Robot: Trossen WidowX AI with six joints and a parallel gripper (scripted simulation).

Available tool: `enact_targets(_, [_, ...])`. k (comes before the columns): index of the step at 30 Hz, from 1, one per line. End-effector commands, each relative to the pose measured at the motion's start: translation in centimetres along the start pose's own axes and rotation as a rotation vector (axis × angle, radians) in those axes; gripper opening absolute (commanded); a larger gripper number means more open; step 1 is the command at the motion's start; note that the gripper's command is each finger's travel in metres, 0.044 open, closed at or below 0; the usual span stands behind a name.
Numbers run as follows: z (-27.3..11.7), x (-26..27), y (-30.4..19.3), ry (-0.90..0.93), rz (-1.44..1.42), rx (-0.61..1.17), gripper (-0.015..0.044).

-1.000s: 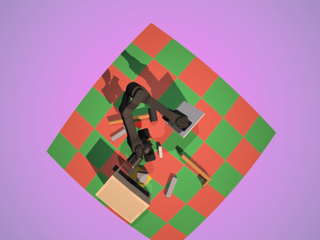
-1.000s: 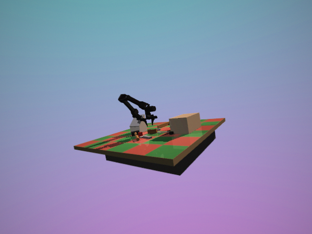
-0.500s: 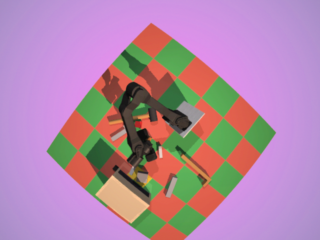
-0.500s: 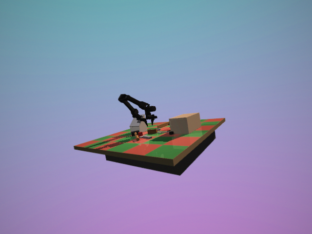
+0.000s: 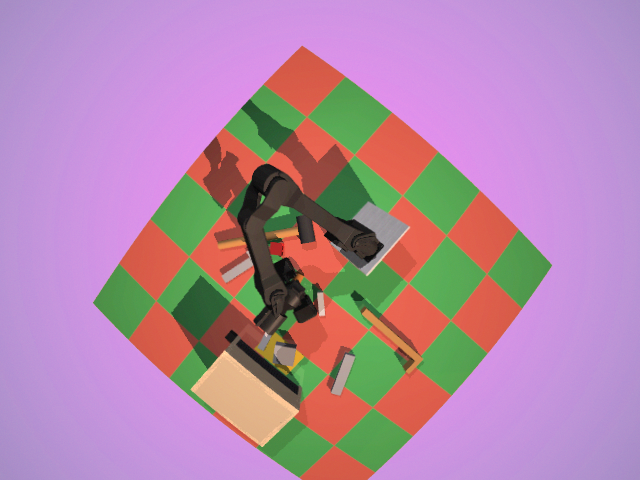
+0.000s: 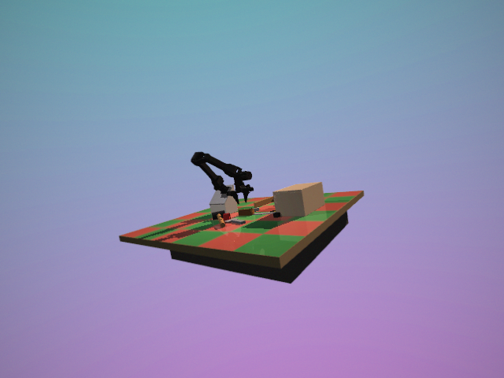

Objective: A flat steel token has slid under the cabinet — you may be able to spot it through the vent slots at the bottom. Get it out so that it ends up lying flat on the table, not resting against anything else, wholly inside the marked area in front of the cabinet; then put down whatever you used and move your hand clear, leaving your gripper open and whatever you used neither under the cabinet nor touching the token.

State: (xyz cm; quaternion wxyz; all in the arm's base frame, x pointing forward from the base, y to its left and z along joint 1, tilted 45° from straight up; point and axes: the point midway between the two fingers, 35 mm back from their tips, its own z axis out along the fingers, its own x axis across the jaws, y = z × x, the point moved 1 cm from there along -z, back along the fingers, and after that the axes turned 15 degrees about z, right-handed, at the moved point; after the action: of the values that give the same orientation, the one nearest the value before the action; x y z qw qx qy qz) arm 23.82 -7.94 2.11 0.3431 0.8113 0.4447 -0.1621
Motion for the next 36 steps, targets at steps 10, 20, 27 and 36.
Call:
enact_targets(10, [0.0,-0.02,0.02,-0.004,-0.113,-0.002,0.027])
enact_targets(20, [0.0,-0.01,0.01,-0.004,-0.193,-0.002,0.027])
enact_targets(27, [0.0,-0.01,0.0,-0.004,-0.249,-0.002,0.027])
enact_targets(36, [0.0,0.0,0.0,-0.004,-0.321,-0.002,0.027])
